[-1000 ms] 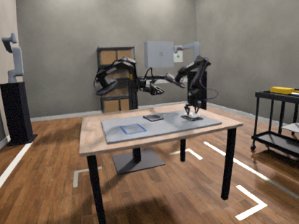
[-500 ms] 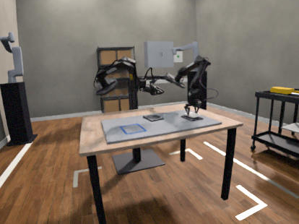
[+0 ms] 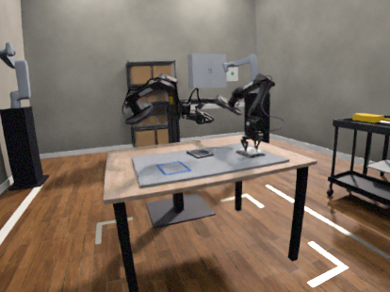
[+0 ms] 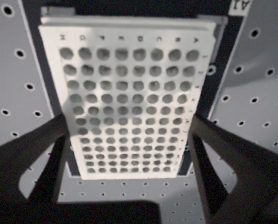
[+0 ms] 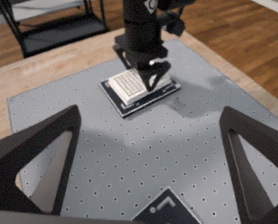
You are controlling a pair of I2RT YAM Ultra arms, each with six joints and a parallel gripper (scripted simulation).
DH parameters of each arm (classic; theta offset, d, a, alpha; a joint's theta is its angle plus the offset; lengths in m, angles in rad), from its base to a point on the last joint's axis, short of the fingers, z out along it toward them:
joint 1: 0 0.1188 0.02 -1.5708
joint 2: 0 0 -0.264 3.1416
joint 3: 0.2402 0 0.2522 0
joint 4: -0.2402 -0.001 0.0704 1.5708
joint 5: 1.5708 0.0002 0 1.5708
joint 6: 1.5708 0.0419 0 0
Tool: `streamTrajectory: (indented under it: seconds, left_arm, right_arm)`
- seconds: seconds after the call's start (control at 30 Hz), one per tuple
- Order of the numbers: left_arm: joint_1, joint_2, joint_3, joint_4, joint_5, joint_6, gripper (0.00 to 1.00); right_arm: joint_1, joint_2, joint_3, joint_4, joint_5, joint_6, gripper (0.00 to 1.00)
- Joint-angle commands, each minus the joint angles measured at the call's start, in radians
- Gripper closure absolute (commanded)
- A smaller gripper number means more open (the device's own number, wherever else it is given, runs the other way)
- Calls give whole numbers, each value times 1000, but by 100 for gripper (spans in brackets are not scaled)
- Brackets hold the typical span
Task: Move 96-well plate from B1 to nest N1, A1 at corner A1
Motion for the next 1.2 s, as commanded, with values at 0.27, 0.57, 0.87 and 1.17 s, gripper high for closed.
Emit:
streamTrajectory:
  seconds: [0.27,0.57,0.87,1.17]
  left_arm:
    - [15,70,64,-19,19,38,21]
    - [1,8,46,-80,8,22,21]
    - [-6,-5,57,-125,18,20,21]
    - [-18,-16,67,-131,10,18,21]
  right_arm:
    - [10,-18,11,2,-7,-1,0]
    - [10,-18,11,2,-7,-1,0]
    - [10,-18,11,2,-7,-1,0]
    - [10,-18,11,2,-7,-1,0]
